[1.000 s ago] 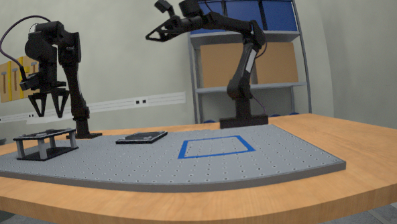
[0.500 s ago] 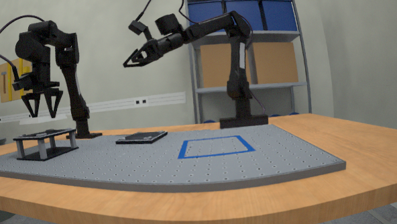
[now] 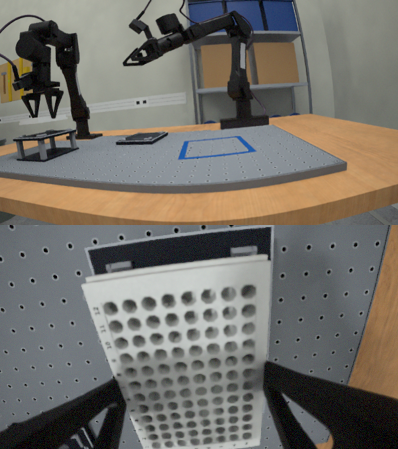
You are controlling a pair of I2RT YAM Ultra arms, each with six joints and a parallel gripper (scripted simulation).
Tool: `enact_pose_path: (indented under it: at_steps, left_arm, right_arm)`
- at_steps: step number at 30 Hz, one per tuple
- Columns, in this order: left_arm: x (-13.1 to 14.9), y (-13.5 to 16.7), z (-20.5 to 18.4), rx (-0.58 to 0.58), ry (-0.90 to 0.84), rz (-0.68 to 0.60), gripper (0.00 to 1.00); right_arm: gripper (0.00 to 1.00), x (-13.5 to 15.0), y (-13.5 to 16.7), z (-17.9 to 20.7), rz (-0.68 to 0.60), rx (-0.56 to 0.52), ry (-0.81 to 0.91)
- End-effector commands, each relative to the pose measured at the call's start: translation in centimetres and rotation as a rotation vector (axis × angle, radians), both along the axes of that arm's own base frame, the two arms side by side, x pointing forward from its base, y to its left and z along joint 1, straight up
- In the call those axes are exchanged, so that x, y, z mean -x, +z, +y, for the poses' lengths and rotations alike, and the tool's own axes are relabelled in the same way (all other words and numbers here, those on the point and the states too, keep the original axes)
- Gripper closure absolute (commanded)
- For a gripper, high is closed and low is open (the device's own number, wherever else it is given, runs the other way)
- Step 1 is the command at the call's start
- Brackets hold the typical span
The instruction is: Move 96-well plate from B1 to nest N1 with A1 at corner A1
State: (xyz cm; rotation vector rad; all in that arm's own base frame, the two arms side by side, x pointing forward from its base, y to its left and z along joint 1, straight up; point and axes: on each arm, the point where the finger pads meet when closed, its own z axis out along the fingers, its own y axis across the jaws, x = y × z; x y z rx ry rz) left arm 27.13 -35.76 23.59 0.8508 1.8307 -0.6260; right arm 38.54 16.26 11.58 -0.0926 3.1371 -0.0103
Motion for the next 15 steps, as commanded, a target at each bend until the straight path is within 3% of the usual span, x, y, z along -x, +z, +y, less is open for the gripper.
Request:
enact_pose_path:
  at_steps: [1,15]
  left_arm:
    - [-0.14,1.6,0.13,0.031,0.007,-0.023,0.0]
    - [-0.14,1.6,0.13,0.031,0.007,-0.023,0.0]
  right_arm:
    - [0.21,0.37,0.16,0.26,-0.003,-0.005,0.002]
    - [0.21,0.07,-0.47,0.11,-0.019,-0.013,0.004]
